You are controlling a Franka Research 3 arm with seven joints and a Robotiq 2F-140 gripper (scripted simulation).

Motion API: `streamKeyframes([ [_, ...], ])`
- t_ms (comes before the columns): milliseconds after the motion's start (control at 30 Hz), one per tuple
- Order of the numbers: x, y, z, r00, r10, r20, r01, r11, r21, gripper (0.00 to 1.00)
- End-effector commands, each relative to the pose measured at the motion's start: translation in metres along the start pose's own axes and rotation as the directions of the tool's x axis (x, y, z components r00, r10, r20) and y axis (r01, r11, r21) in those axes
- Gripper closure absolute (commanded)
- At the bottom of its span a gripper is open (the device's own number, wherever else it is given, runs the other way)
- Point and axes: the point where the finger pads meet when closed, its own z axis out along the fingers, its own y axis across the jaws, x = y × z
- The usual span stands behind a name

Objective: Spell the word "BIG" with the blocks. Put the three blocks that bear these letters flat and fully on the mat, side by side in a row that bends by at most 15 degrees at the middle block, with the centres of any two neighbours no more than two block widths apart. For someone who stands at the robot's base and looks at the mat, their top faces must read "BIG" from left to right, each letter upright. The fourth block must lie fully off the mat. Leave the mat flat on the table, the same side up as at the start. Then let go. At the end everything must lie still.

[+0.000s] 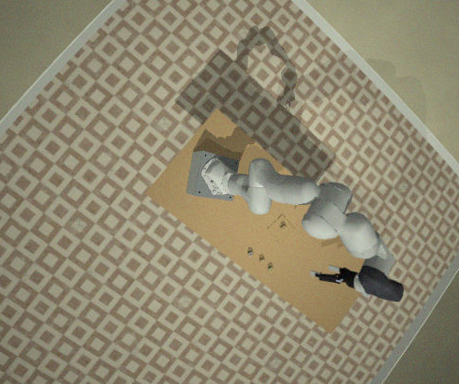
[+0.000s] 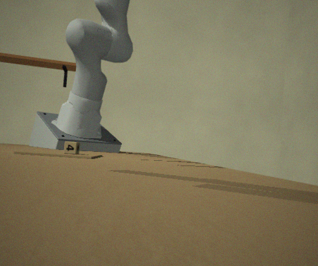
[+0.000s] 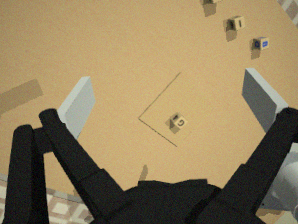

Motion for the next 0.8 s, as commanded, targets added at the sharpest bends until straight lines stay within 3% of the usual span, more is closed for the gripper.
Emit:
streamKeyframes([
  [0, -0.049, 0.000, -0.007, 0.992, 0.009, 0.122, -0.001, 0.998, -0.066, 0.00],
  [67, -0.055, -0.002, -0.006, 0.990, -0.003, 0.142, 0.012, 0.998, -0.060, 0.00],
  [167, -0.017, 0.022, 0.038, 0.996, -0.042, 0.082, 0.038, 0.998, 0.043, 0.00],
  [267, 0.005, 0.046, 0.070, 0.998, -0.057, 0.031, 0.053, 0.992, 0.114, 0.00],
  [400, 0.006, 0.048, 0.072, 0.998, -0.057, 0.028, 0.054, 0.992, 0.118, 0.00],
  [533, 0.022, 0.076, 0.103, 0.998, -0.061, -0.026, 0.065, 0.981, 0.180, 0.00],
  [767, 0.031, 0.114, 0.140, 0.995, -0.053, -0.090, 0.073, 0.967, 0.242, 0.00],
])
